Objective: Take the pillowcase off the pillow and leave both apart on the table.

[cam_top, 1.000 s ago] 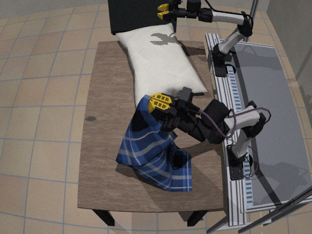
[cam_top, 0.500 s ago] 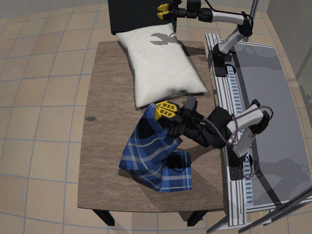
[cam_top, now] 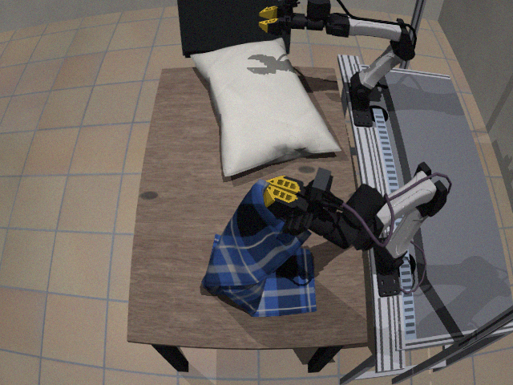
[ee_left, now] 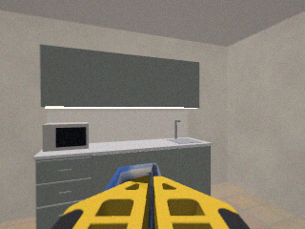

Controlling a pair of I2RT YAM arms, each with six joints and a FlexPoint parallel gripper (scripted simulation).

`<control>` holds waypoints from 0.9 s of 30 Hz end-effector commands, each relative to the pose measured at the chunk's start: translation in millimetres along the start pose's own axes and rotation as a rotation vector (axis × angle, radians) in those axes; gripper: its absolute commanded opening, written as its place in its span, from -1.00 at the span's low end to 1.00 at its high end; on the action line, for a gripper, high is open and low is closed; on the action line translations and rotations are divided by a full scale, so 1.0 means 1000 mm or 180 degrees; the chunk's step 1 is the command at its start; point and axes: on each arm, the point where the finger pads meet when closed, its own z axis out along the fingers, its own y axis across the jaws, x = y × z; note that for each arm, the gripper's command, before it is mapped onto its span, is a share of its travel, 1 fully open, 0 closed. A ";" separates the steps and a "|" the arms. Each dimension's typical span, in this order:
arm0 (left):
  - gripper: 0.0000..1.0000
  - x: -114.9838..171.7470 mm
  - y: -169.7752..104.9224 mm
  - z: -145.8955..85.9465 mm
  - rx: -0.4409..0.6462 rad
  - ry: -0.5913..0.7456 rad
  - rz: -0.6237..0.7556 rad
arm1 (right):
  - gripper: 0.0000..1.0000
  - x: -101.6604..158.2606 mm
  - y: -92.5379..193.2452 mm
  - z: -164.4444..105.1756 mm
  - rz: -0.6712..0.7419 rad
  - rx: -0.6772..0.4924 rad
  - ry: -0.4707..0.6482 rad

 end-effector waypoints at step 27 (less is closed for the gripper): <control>-1.00 0.032 -0.019 -0.060 0.0027 -0.0121 0.0158 | 0.20 -0.010 0.002 0.000 -0.0002 -0.0037 -0.0042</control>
